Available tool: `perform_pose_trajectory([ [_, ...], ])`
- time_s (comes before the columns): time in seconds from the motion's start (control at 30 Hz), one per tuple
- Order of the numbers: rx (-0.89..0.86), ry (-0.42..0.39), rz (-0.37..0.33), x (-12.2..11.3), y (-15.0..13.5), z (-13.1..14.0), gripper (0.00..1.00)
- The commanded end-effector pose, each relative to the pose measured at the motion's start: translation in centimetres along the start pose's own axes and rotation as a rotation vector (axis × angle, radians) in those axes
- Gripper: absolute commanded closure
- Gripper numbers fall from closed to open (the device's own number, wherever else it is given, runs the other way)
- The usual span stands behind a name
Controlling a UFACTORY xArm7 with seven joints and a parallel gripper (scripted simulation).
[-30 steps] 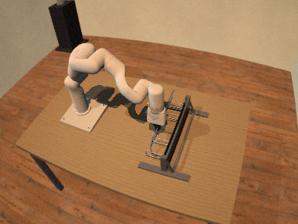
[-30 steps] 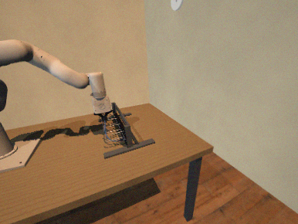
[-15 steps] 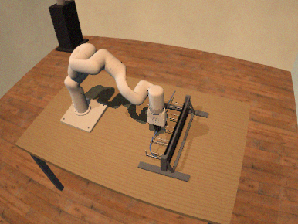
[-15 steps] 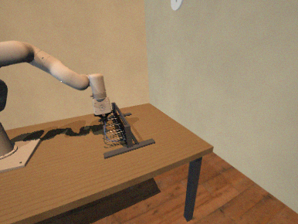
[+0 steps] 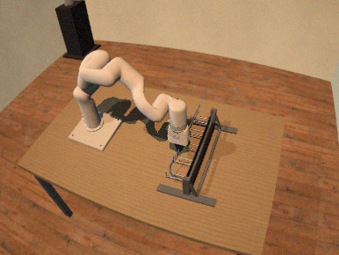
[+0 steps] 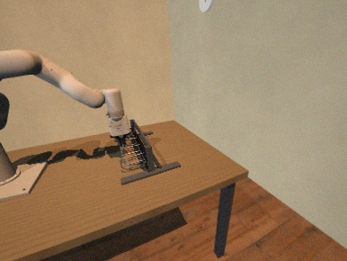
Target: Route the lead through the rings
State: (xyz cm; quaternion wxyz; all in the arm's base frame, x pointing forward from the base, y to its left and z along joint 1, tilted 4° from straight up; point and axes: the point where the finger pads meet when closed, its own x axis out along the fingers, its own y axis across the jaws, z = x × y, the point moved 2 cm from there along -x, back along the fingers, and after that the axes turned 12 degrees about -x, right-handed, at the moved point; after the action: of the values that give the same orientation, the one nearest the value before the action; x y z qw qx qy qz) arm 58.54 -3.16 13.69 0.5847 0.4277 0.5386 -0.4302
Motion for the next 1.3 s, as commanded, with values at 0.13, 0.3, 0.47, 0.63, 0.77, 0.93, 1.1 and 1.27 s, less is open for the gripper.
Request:
perform_pose_trajectory([
  [0.13,0.000,-0.002,0.005,0.8,0.1,0.1,1.00],
  [0.3,0.000,-0.002,0.005,1.2,0.1,0.1,1.00],
  [0.47,0.000,-0.002,0.005,1.7,0.1,0.1,1.00],
  [0.63,0.000,-0.002,0.005,2.2,0.1,0.1,1.00],
  [0.77,0.000,-0.002,0.005,2.5,0.1,0.1,1.00],
  [0.93,0.000,-0.002,0.005,2.7,0.1,0.1,1.00],
  [1.1,0.000,-0.002,0.005,3.0,0.1,0.1,1.00],
  [1.27,0.000,-0.002,0.005,3.2,0.1,0.1,1.00],
])
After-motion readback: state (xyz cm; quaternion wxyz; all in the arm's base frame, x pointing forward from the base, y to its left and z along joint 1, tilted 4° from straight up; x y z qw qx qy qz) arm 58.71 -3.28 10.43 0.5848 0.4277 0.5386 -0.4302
